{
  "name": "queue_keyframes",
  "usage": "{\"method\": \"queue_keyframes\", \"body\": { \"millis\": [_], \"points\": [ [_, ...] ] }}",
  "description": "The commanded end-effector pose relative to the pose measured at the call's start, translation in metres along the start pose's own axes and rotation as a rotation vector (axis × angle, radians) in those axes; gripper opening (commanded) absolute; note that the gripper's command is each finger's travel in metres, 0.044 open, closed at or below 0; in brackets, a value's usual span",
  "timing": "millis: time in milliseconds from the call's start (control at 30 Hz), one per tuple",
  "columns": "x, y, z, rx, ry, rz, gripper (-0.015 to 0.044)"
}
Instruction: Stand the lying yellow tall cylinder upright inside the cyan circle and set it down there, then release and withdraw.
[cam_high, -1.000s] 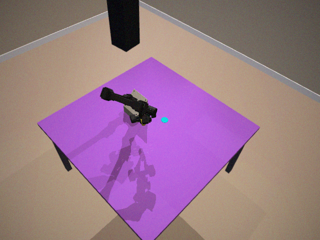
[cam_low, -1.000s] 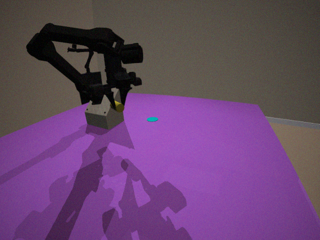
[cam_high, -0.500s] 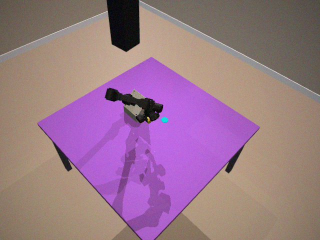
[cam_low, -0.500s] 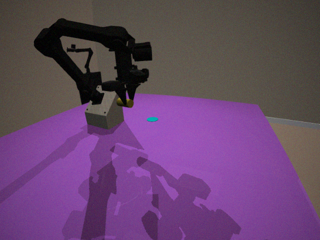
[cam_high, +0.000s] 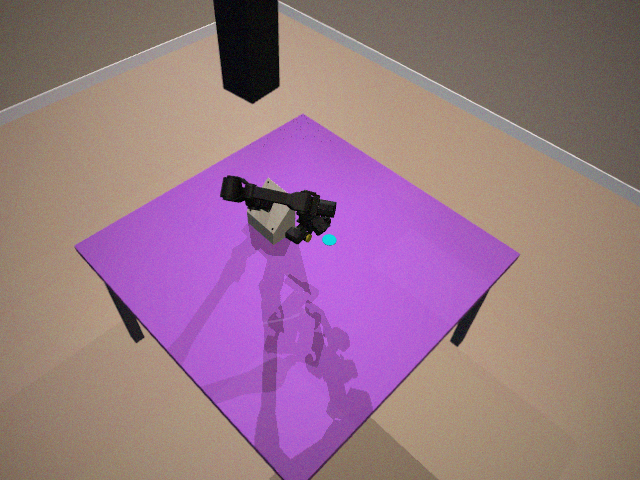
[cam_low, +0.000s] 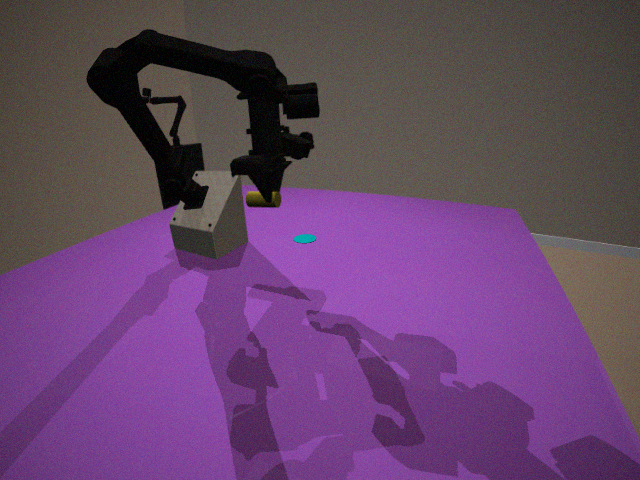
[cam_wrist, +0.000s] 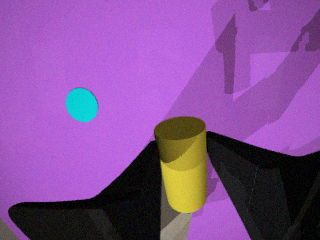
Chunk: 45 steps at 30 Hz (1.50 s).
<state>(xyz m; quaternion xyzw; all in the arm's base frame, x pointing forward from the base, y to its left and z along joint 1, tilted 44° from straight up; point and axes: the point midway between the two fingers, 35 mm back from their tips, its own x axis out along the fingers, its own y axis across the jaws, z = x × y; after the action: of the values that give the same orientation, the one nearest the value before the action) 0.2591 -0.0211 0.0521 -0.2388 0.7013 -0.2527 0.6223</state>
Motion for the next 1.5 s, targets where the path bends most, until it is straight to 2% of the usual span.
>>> {"method": "queue_keyframes", "body": {
  "millis": [0, 1467],
  "points": [
    [-0.002, 0.011, 0.005, -0.074, -0.006, 0.006, 0.0105],
    [0.003, 0.137, 0.012, -0.958, 0.014, -0.027, 0.0105]
  ]
}}
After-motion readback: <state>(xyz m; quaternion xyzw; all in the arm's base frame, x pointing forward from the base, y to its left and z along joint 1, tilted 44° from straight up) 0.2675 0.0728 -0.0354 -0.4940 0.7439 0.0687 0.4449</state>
